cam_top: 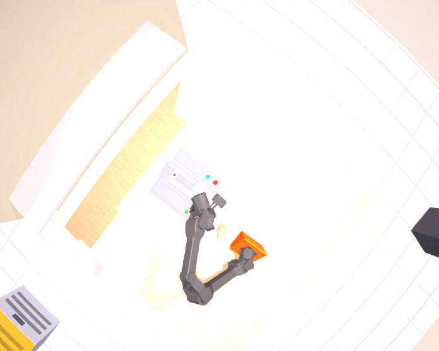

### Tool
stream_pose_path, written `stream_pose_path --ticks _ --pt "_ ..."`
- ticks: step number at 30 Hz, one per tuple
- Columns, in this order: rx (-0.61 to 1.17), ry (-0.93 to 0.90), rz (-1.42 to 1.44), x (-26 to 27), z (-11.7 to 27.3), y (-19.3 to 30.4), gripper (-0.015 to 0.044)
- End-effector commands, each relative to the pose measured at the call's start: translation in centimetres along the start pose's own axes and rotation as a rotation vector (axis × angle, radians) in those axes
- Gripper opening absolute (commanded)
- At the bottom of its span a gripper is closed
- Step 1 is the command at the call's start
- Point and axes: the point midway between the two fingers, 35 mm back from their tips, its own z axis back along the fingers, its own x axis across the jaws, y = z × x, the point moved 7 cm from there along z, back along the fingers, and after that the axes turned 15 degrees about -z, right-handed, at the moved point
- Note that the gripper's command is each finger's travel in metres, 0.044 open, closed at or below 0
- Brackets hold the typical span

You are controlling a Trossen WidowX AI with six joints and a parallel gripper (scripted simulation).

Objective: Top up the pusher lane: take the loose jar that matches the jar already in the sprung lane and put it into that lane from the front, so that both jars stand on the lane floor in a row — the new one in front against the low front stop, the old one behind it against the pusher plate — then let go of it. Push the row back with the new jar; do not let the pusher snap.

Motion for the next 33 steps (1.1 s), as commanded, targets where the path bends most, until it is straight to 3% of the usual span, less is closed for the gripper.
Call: stream_pose_path --ticks 1,14,24,30,33 --pt "0.009 -0.006 -0.006 0.0 -0.8 0.2 0.0440" --pt "0.009 -0.007 -0.006 0.1 -2.7 0.2 0.0440" --pt "0.009 -0.007 -0.006 0.1 -2.7 0.2 0.0178" --pt "0.009 -0.007 -0.006 0.1 -2.7 0.2 0.0137" --pt "0.015 -0.006 -0.019 -0.3 -2.7 0.5 0.0059"
